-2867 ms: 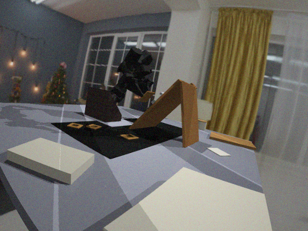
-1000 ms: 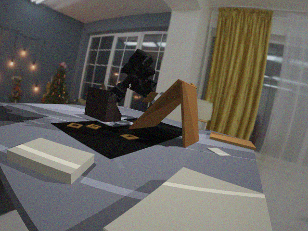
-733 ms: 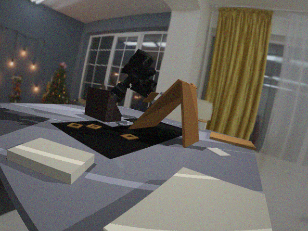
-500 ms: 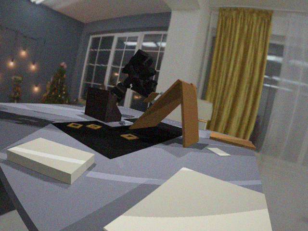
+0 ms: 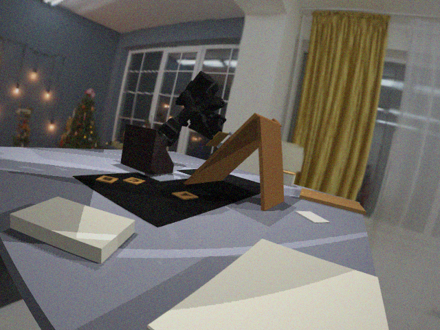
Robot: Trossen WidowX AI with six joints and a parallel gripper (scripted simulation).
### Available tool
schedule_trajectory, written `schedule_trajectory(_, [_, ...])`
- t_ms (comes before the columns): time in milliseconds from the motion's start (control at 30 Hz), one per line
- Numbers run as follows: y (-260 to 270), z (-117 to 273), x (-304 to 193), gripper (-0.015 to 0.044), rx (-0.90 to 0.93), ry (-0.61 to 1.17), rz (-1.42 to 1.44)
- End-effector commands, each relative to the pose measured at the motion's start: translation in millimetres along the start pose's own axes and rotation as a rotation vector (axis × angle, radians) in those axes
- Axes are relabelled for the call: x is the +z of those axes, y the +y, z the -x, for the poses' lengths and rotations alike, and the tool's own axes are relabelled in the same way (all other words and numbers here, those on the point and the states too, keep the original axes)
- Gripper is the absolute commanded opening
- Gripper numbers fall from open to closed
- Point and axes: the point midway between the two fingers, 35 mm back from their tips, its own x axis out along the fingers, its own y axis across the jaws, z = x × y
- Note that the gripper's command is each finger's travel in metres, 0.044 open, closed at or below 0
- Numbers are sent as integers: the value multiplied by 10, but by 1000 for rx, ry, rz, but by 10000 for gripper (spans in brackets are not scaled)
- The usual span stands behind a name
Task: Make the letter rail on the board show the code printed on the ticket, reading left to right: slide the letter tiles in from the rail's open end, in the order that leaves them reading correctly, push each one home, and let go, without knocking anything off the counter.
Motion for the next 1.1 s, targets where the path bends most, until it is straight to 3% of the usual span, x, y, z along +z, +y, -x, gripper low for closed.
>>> schedule_trajectory(0, [35,13,26,0,-4,-7,6])
schedule_trajectory(1067, [195,12,26,0,-4,-6,5])
